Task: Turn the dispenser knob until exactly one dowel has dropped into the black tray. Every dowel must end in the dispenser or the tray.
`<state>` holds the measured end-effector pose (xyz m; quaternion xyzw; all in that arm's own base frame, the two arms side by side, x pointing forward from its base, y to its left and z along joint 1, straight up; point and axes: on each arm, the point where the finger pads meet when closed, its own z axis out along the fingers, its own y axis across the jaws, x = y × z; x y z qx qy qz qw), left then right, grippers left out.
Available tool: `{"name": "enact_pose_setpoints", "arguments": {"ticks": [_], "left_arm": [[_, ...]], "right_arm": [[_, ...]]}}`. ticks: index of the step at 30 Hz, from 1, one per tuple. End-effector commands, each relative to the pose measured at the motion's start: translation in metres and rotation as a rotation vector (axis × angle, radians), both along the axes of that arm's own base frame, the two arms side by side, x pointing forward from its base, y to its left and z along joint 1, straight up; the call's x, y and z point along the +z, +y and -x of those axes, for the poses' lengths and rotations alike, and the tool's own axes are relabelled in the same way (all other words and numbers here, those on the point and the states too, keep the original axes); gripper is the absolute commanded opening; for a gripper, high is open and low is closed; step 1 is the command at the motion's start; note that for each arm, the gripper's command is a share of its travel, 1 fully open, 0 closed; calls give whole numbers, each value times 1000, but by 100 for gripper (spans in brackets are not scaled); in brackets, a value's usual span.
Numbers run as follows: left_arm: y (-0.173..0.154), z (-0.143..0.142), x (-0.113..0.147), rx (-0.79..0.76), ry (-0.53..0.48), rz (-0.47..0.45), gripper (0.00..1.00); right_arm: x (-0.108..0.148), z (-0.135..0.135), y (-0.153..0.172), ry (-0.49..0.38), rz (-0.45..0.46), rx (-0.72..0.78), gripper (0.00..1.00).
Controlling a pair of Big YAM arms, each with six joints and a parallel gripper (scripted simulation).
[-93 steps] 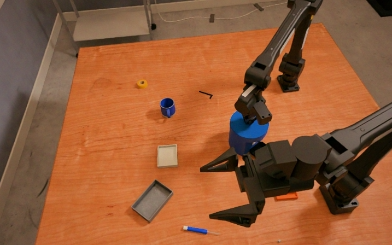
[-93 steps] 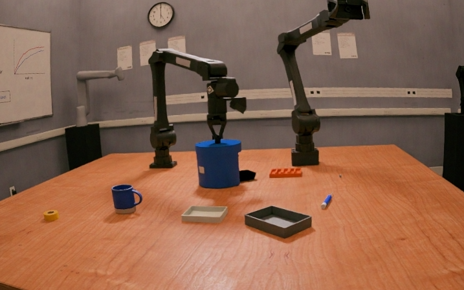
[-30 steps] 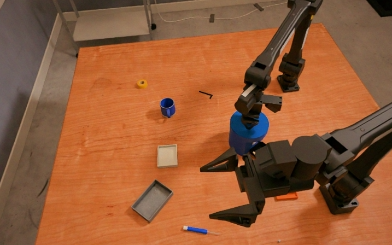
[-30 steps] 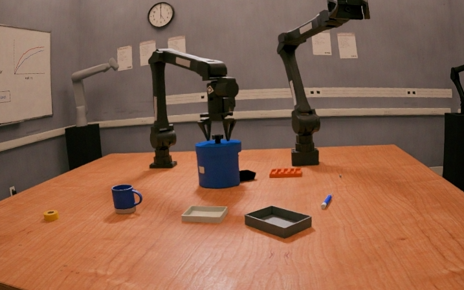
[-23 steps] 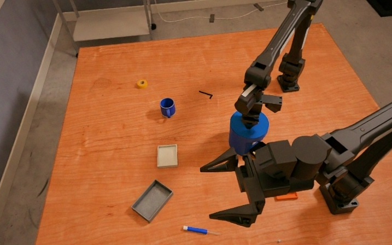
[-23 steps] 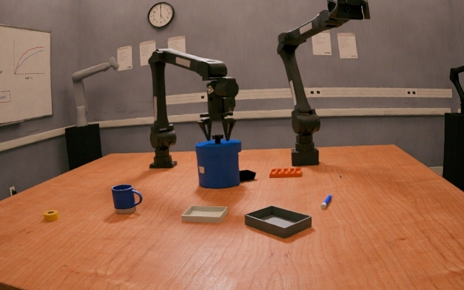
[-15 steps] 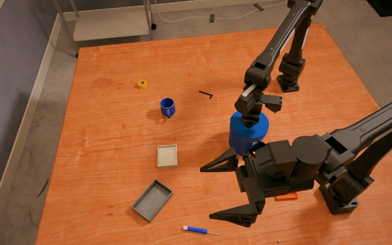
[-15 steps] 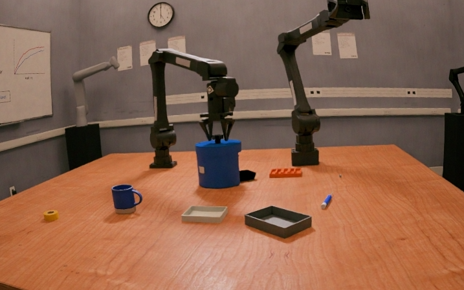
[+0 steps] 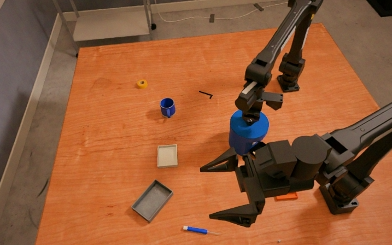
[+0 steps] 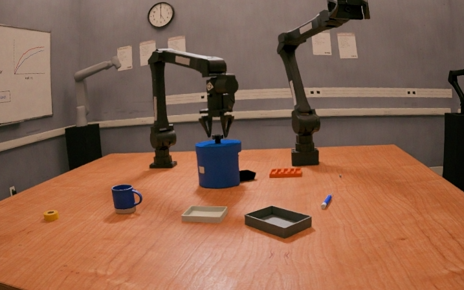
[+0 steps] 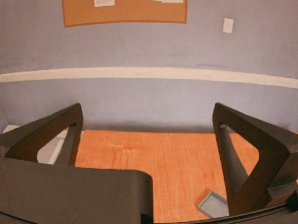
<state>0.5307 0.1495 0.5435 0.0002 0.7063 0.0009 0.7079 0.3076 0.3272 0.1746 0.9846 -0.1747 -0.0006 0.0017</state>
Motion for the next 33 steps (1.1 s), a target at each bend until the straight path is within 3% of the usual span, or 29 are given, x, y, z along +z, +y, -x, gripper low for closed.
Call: {"name": "enact_pose_setpoints", "arguments": {"ticks": [1, 4, 7, 16, 17, 20, 22, 25, 27, 29, 33], "left_arm": [[8, 0, -2, 11, 9, 10, 100], [8, 0, -2, 11, 9, 10, 100], [8, 0, -2, 11, 9, 10, 100], [8, 0, -2, 11, 9, 10, 100], [-10, -2, -1, -19, 5, 7, 100], [-15, 3, 12, -16, -31, -8, 100], [-17, 3, 16, -17, -47, -13, 100], [-23, 3, 14, -19, -46, -12, 100], [-23, 3, 14, -19, -46, -12, 100], [-20, -8, -4, -14, -15, 2, 100], [-33, 2, 10, -16, -47, -9, 100]], "right_arm": [[37, -12, 11, -42, -42, 11, 69], [31, -11, 10, -20, -18, 11, 69], [58, -11, 9, -46, -46, 11, 69], [47, -9, 8, -13, -12, 11, 69], [61, -18, 2, -56, -53, -50, 69], [46, -18, -6, -54, -53, -114, 69], [49, -26, -7, -73, -77, -172, 69], [53, -41, -11, -107, -123, -287, 69], [53, -41, -11, -107, -123, -287, 69], [43, -44, -6, -106, -133, -336, 69], [59, -67, -20, -164, -212, -480, 69]]}}
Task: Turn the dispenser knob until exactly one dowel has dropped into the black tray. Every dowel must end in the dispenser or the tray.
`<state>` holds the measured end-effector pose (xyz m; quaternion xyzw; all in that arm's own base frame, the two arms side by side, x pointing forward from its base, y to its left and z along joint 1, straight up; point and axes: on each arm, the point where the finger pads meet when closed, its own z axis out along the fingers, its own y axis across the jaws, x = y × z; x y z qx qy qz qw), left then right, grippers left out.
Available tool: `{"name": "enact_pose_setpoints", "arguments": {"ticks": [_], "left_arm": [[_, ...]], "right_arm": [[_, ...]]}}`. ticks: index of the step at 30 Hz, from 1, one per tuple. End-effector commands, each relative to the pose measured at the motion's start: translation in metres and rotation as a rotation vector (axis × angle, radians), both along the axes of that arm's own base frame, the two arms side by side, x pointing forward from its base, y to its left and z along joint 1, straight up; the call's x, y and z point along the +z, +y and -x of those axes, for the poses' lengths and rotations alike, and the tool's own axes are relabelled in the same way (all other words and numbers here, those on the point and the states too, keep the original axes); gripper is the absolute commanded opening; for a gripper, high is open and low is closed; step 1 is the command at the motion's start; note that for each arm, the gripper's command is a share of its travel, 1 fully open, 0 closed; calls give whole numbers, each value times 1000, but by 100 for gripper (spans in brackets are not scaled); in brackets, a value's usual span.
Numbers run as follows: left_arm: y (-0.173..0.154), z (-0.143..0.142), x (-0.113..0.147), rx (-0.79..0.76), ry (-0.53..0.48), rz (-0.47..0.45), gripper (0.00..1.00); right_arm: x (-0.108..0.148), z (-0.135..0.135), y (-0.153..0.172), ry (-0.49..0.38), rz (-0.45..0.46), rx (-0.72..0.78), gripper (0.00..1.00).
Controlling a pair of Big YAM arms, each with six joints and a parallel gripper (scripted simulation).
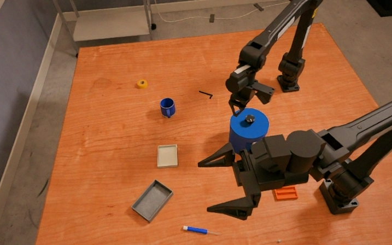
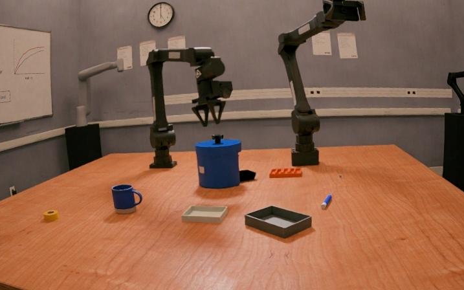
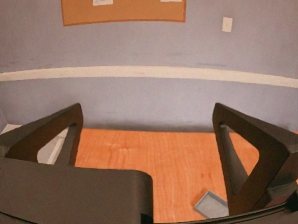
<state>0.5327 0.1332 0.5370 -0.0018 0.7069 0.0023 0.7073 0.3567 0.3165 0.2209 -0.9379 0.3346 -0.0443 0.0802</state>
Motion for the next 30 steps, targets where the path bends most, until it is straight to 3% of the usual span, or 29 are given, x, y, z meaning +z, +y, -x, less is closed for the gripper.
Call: {"name": "enact_pose_setpoints", "arguments": {"ticks": [1, 9, 11, 12, 13, 15, 23, 28, 29, 30], "left_arm": [[-19, 4, 17, -22, -49, -9, 100], [-33, 1, 9, -22, -43, -3, 100], [-33, 1, 9, -22, -43, -3, 100], [-14, -3, 4, 12, -17, 0, 100], [-23, -5, -9, -4, 1, 10, 100], [-40, 3, 9, -25, -48, -6, 100], [-53, 2, 3, -22, -45, -4, 100], [-58, 3, 2, -22, -45, -3, 100], [-40, -2, 3, 11, -32, -4, 100], [-50, -4, -11, -7, -21, 2, 100]], "right_arm": [[16, -22, -12, -58, -87, -180, 69], [33, -59, -32, -138, -228, -434, 69], [33, -59, -32, -138, -228, -434, 69], [16, -52, -19, -108, -204, -398, 69], [21, -63, -29, -127, -220, -439, 69], [46, -75, -46, -177, -286, -521, 69], [68, -106, -70, -240, -454, -765, 69], [75, -117, -80, -260, -514, -851, 69], [57, -112, -65, -228, -487, -819, 69], [65, -124, -83, -254, -509, -866, 69]]}}
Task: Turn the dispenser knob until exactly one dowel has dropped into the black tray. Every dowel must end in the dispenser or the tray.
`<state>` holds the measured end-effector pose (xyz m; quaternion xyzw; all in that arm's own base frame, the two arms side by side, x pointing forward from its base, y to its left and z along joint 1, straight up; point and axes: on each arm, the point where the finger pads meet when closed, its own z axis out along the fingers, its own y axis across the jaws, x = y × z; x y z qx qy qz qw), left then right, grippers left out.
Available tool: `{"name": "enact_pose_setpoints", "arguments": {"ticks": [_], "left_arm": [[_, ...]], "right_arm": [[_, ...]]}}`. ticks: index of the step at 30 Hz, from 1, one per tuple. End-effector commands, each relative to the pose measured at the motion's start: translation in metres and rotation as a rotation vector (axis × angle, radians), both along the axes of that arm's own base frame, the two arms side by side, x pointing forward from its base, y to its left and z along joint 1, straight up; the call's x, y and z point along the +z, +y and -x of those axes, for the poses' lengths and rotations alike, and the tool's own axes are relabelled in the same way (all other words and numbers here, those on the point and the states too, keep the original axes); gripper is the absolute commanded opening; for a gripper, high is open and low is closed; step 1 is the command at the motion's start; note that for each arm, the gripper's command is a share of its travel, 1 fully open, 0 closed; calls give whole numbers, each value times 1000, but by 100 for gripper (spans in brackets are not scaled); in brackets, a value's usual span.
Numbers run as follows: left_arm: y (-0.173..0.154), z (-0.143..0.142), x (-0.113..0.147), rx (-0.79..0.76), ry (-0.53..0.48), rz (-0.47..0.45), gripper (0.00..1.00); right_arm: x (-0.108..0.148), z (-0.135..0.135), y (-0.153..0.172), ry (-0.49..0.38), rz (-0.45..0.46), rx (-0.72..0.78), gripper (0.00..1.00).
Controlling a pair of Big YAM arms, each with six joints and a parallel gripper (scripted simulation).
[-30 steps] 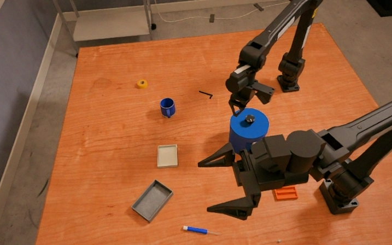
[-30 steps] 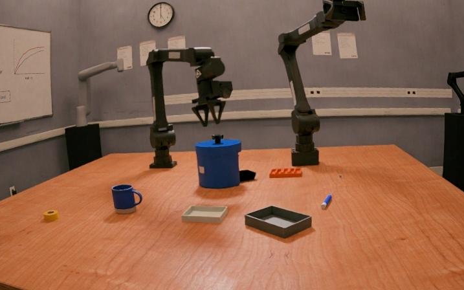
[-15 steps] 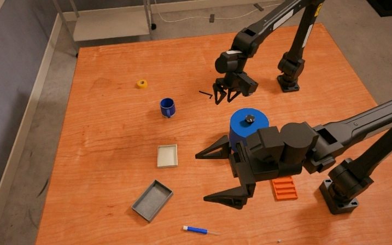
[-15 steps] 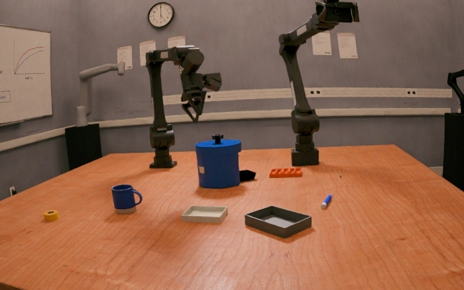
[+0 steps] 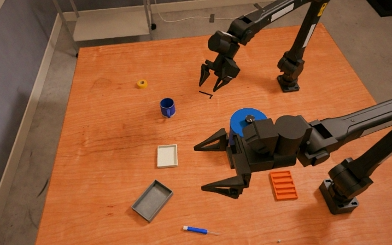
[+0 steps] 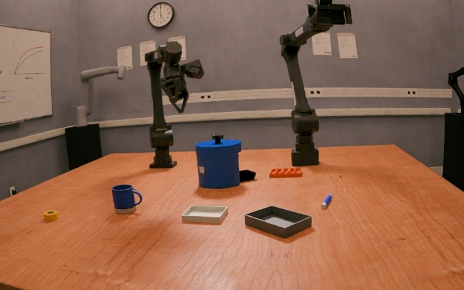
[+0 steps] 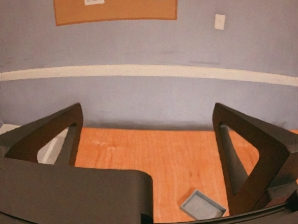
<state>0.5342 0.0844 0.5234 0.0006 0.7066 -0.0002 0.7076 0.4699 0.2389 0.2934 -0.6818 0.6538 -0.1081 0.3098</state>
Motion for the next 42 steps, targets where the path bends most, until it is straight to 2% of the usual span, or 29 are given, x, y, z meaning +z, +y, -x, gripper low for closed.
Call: {"name": "enact_pose_setpoints", "arguments": {"ticks": [1, 2, 13, 15, 16, 17, 18, 19, 30, 32, 33, 34, 36, 42], "left_arm": [[-10, 1, 9, -11, -37, -2, 100], [-16, 5, 13, -18, -45, -6, 100], [-34, 7, 7, -15, -46, -1, 100], [-34, 7, 7, -15, -46, -1, 100], [-16, -1, 8, 17, -29, -1, 100], [-28, -2, -10, -4, -9, 5, 100], [-34, -3, -8, -12, -18, 4, 100], [-40, 7, 4, -18, -44, -3, 100], [-58, 9, -3, -15, -42, 4, 100], [-58, 9, -3, -15, -42, 4, 100], [-41, 3, -5, 17, -21, 3, 100], [-53, 3, -20, -4, 1, 8, 100], [-63, 12, -4, -18, -46, 3, 100], [-73, 14, -6, -16, -47, 9, 100]], "right_arm": [[9, -9, -10, -30, -73, -89, 69], [20, -15, -20, -54, -105, -134, 69], [54, -45, -64, -154, -369, -410, 69], [54, -45, -64, -154, -369, -410, 69], [36, -44, -48, -119, -347, -383, 69], [45, -51, -66, -146, -371, -422, 69], [62, -47, -72, -176, -403, -434, 69], [74, -50, -83, -203, -438, -472, 69], [114, -65, -134, -310, -730, -690, 69], [114, -65, -134, -310, -730, -690, 69], [95, -68, -119, -271, -706, -672, 69], [105, -71, -138, -304, -731, -702, 69], [134, -63, -154, -362, -805, -730, 69], [157, -63, -183, -420, -981, -818, 69]]}}
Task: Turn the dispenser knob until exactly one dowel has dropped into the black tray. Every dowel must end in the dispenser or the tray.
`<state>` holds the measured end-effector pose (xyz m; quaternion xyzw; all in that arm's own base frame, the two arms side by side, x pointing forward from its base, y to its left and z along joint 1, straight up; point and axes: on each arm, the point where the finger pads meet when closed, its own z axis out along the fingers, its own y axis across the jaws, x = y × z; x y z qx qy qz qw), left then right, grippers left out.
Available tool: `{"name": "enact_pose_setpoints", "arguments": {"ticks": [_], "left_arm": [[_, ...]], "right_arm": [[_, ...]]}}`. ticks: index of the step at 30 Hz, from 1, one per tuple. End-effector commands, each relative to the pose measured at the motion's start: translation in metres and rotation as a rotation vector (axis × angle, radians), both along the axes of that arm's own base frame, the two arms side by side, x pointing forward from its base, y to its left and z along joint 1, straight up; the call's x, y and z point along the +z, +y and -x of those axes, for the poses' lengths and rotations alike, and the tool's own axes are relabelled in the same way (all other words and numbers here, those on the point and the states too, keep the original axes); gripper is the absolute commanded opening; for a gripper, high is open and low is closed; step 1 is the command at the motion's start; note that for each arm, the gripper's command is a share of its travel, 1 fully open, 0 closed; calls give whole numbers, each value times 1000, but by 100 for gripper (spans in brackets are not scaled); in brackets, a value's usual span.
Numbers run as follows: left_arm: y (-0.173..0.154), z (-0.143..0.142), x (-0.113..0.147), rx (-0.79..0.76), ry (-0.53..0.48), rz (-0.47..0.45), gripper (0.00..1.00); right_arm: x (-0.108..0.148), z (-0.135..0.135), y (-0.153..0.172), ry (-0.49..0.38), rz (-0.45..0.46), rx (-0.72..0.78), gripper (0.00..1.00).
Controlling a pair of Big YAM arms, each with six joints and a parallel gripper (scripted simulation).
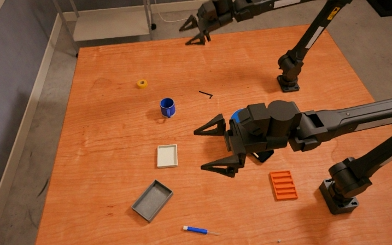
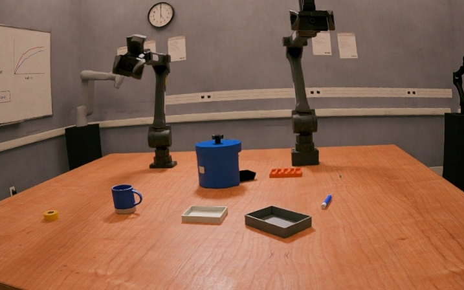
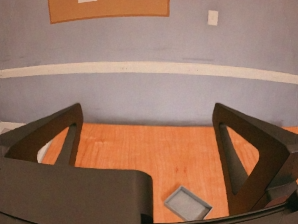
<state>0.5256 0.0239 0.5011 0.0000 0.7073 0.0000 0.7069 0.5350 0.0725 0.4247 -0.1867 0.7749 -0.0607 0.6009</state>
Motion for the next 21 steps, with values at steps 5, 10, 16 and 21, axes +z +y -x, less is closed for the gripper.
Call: {"name": "enact_pose_setpoints", "arguments": {"ticks": [5, 10, 16, 21], "left_arm": [[-20, 7, 12, -16, -47, 7, 100], [-22, 5, 5, -13, -34, 8, 100], [-31, 8, 5, -13, -41, 10, 100], [-24, 12, 11, 3, -48, 9, 100]], "right_arm": [[45, 5, -42, -153, -245, -122, 69], [53, 9, -51, -185, -276, -137, 69], [76, 18, -77, -277, -404, -189, 69], [57, 10, -65, -236, -373, -171, 69]]}}
